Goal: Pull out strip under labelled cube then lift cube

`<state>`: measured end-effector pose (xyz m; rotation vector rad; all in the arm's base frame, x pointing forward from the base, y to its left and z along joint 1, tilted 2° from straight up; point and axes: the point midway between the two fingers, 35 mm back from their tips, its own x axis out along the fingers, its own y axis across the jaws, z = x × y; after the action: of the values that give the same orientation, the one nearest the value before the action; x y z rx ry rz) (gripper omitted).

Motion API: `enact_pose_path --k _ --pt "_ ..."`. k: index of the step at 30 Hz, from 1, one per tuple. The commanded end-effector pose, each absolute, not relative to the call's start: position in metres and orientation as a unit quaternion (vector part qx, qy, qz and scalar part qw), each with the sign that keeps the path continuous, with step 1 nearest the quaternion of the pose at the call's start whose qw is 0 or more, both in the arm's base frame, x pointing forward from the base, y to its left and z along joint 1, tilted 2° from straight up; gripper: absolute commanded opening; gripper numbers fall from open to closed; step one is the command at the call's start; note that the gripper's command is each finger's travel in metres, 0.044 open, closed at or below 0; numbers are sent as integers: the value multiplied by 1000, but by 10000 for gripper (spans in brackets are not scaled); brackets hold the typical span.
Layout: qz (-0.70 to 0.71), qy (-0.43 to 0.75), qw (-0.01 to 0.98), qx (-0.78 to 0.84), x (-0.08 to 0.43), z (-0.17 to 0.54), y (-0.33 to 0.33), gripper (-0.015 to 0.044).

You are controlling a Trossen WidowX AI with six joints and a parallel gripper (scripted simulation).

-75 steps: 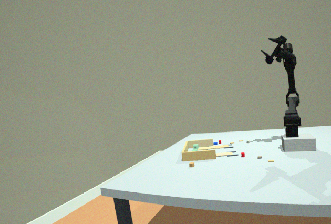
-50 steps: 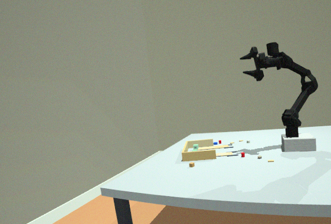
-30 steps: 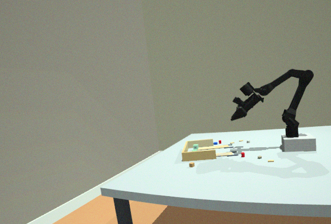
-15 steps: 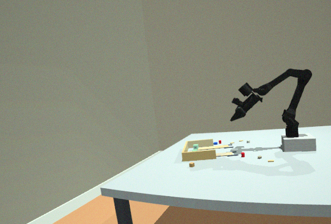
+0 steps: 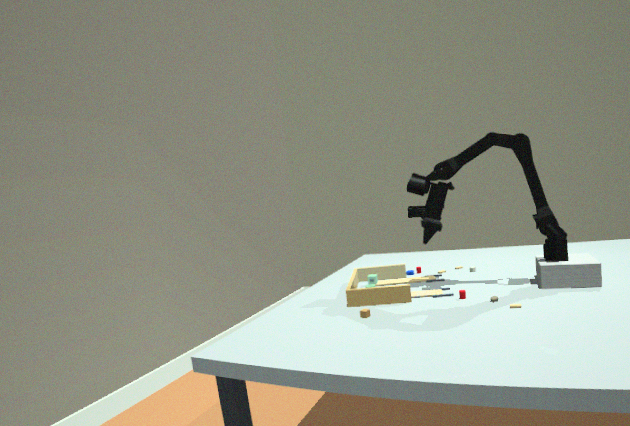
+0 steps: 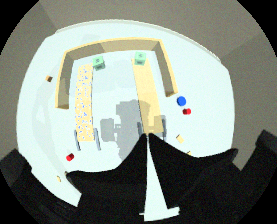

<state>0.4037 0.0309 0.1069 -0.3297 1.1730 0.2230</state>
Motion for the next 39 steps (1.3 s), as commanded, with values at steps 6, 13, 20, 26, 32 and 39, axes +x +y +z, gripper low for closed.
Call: enact_pose_path --k 6,13,20,26,32,39 --pt "142 662 715 -174 436 61 -4 0" --pt "152 680 696 -175 437 52 -12 0" --pt "152 680 696 -175 437 50 -13 0" --pt "152 680 696 -175 438 40 -13 0" --pt "152 680 696 -175 439 30 -13 0" --pt "152 680 696 -175 439 18 -14 0"
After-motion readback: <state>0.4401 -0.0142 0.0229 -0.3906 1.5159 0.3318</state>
